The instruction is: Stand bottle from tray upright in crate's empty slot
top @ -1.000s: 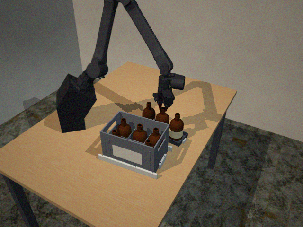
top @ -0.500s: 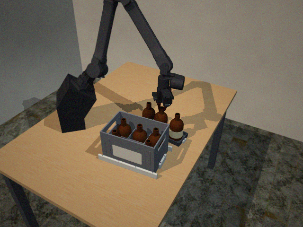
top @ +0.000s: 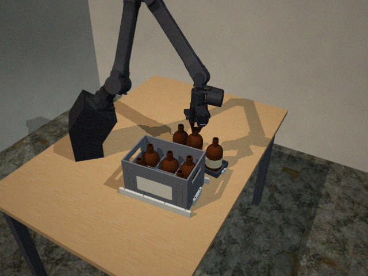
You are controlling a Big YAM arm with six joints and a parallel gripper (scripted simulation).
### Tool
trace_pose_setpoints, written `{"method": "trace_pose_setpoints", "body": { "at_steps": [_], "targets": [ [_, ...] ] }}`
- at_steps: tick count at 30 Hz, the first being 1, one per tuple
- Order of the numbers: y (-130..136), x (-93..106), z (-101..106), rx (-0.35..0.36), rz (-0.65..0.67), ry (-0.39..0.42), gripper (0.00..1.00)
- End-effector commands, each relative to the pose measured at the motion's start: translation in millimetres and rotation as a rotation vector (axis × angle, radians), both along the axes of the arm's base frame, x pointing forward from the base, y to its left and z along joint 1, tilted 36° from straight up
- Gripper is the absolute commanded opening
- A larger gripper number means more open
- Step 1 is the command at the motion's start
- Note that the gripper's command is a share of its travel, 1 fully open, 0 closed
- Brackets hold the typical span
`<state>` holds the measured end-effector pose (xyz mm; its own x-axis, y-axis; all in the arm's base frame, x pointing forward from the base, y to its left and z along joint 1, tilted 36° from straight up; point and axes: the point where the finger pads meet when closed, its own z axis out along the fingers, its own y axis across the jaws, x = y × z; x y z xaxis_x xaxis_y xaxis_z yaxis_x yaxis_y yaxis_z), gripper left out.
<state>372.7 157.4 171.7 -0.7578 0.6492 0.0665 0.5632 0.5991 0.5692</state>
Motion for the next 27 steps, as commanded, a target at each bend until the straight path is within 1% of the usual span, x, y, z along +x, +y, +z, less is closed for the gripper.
{"method": "trace_pose_setpoints", "body": {
  "at_steps": [1,14,27],
  "targets": [
    [-7.5,14.3,41.4,0.013,-0.003,-0.083,0.00],
    [-12.1,11.5,48.2,0.013,-0.003,-0.084,0.00],
    [-13.1,11.5,49.9,0.013,-0.004,-0.087,0.00]
  ]
}}
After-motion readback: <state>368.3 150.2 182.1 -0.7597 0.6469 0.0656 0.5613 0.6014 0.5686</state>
